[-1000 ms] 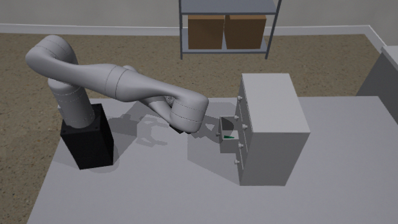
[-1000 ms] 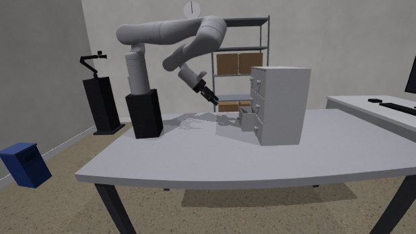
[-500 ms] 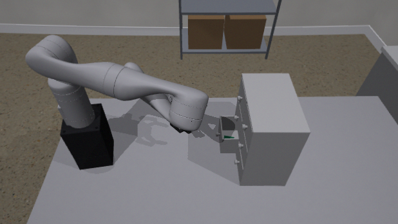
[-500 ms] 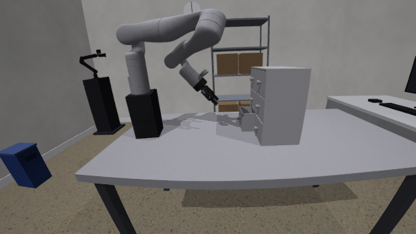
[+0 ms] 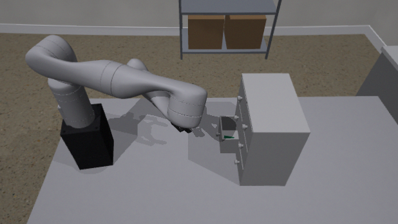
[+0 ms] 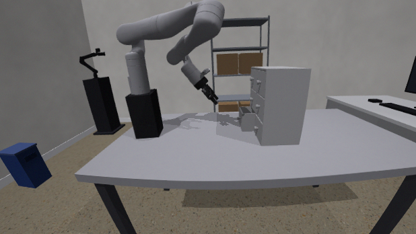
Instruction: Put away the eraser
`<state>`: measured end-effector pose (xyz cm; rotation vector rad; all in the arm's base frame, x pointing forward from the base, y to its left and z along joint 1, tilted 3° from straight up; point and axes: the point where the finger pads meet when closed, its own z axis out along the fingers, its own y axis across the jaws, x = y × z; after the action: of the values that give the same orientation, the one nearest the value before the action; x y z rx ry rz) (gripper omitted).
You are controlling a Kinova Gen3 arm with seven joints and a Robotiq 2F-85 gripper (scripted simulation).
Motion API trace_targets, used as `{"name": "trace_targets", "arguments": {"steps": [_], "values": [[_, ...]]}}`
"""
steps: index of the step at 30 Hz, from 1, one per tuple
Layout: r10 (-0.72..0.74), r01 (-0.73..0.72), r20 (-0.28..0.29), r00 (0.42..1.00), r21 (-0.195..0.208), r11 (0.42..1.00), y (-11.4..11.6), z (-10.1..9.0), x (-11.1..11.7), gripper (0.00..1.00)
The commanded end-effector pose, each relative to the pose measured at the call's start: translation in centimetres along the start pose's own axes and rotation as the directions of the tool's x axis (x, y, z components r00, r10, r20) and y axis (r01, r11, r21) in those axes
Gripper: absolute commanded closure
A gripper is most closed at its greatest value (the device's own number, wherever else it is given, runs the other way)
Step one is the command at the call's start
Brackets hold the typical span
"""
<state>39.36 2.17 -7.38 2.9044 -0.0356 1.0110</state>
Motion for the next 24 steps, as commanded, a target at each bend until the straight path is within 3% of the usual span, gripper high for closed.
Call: {"name": "trace_targets", "arguments": {"steps": [1, 24], "values": [[0.003, -0.003, -0.001, 1.0, -0.006, 1.0, 0.32, -0.07, 0.73, 0.0], [0.004, -0.003, 0.115, 0.993, -0.006, 1.0, 0.33, -0.49, 1.05, 0.0]]}}
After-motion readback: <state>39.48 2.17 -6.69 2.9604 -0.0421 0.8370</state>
